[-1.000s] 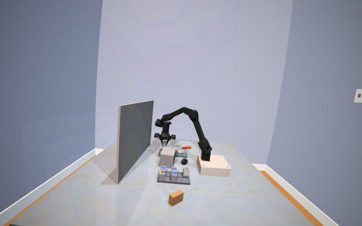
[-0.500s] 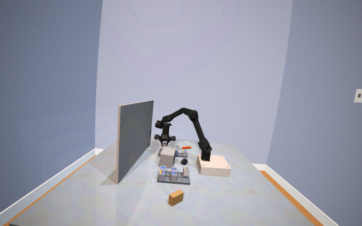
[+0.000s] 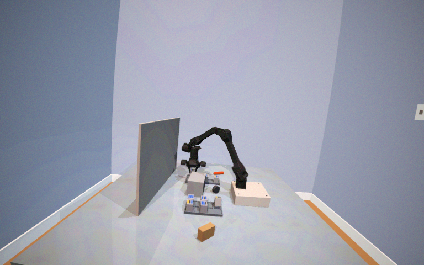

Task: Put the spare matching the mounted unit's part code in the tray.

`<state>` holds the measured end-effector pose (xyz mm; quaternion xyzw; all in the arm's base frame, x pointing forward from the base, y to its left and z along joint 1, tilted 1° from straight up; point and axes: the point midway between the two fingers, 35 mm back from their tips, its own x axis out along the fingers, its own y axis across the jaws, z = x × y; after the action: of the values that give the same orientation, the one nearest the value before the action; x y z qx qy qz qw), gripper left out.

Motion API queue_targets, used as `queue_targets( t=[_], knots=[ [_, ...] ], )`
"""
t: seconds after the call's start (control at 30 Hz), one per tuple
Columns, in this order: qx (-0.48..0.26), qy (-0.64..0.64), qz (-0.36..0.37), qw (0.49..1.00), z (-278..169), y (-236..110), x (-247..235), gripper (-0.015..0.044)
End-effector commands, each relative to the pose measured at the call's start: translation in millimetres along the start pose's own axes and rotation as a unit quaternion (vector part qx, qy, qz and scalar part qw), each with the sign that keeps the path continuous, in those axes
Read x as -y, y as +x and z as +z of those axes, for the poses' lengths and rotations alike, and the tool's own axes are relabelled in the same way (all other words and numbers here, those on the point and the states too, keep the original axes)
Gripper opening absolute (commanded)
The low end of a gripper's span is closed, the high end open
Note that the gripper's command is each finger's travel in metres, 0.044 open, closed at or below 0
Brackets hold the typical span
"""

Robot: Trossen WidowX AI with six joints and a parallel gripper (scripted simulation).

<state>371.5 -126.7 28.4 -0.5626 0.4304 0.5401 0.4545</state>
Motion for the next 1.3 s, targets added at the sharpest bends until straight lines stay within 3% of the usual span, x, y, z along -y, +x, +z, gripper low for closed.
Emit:
queue_targets(
  t=[0.0, 0.77, 1.27],
  knots=[
    [0.002, 0.000, 0.001, 1.000, 1, 5, -1, 0.0000],
    [0.003, 0.000, 0.001, 1.000, 4, 23, -5, 0.0000],
    [0.000, -0.001, 0.000, 1.000, 2, 20, -4, 0.0394]
  ],
)
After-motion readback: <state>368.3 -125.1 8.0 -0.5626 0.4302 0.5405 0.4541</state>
